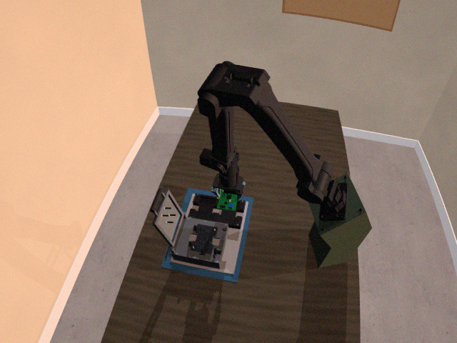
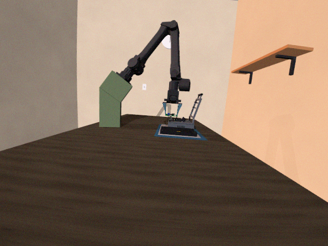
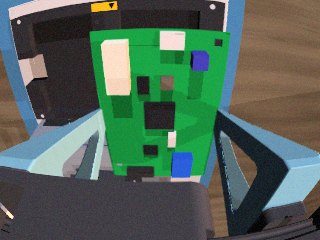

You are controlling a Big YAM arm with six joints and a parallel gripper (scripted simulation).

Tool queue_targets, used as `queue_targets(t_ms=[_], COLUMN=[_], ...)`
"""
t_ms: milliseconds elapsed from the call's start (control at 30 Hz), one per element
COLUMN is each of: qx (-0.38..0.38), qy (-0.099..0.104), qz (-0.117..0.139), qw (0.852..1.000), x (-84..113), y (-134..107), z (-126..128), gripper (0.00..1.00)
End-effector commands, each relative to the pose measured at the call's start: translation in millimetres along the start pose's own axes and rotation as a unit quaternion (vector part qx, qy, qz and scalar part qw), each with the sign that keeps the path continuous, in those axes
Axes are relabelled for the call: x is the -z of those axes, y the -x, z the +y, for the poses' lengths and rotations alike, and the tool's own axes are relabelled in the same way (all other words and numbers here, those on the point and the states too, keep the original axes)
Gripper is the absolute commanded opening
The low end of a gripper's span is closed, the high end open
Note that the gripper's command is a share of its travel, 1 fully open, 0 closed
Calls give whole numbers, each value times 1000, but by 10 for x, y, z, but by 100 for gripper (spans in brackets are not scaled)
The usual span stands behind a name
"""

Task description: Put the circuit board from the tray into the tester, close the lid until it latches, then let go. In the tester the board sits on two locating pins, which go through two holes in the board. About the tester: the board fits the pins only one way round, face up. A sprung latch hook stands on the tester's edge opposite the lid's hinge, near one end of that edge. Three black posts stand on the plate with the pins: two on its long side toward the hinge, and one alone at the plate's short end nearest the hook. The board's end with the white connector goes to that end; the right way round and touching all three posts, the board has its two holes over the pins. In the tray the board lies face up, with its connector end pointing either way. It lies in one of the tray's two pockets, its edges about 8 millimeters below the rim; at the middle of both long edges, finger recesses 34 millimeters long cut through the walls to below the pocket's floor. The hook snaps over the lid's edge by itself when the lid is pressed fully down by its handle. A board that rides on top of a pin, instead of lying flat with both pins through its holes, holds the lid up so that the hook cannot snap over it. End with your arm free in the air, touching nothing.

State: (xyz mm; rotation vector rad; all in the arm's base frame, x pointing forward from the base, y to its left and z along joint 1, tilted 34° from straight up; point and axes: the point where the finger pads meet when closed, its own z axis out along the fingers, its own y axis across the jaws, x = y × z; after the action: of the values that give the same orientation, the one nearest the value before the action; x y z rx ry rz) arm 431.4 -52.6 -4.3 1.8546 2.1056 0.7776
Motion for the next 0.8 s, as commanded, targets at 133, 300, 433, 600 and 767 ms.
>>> queue_targets(t_ms=[133, 300, 433, 600, 767], qx=[0, 0, 0, 0, 0], qy=[7, 7, 7, 7, 7], qz=[-5, -4, -4, -4, -4], qw=[1000, 1000, 1000, 1000, 1000], x=[90, 85, 83, 82, 81], y=[46, 42, 41, 41, 40], z=[51, 50, 50, 50, 50], gripper=[72, 72, 72, 72, 72])
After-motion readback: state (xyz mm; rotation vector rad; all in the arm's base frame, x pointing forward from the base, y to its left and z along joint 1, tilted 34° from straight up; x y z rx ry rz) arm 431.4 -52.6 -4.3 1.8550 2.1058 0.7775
